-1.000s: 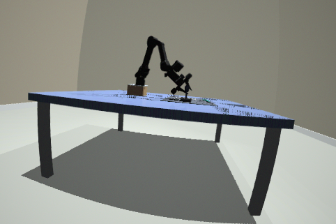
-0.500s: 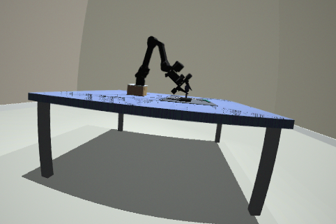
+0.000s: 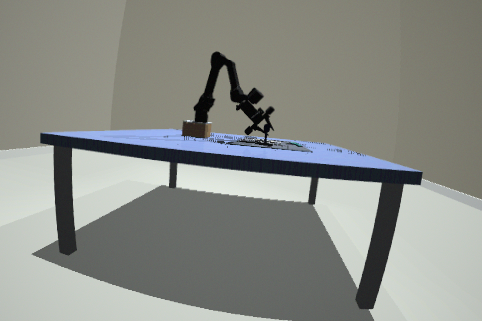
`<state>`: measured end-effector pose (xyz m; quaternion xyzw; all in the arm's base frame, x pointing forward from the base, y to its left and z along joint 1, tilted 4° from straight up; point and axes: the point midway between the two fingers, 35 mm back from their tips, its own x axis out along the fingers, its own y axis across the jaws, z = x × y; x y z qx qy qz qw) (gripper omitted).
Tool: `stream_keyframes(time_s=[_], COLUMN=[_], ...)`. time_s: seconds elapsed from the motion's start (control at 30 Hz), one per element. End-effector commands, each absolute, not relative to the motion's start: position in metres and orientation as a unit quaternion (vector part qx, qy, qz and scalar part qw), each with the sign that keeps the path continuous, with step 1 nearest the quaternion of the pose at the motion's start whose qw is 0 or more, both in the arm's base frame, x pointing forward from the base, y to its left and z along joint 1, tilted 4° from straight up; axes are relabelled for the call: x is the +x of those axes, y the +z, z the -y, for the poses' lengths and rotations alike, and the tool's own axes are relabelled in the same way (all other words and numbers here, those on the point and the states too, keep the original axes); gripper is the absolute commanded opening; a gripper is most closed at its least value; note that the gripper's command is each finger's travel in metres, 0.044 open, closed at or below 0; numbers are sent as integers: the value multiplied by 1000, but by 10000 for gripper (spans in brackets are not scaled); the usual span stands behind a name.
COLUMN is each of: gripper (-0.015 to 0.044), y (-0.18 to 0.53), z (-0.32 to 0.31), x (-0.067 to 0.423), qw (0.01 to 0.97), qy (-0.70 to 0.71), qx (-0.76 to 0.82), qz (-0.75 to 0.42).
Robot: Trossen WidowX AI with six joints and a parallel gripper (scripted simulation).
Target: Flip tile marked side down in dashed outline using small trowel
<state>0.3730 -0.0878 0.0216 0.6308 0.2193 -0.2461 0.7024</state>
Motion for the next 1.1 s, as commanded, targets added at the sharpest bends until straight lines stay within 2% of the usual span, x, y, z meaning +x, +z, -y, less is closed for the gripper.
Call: stream_keyframes(time_s=[0.0,1.07], gripper=[0,0], y=[36,77], z=[87,18], x=[377,375], qw=[693,689], qy=[-230,-229], qx=[648,651], qz=[-218,-219])
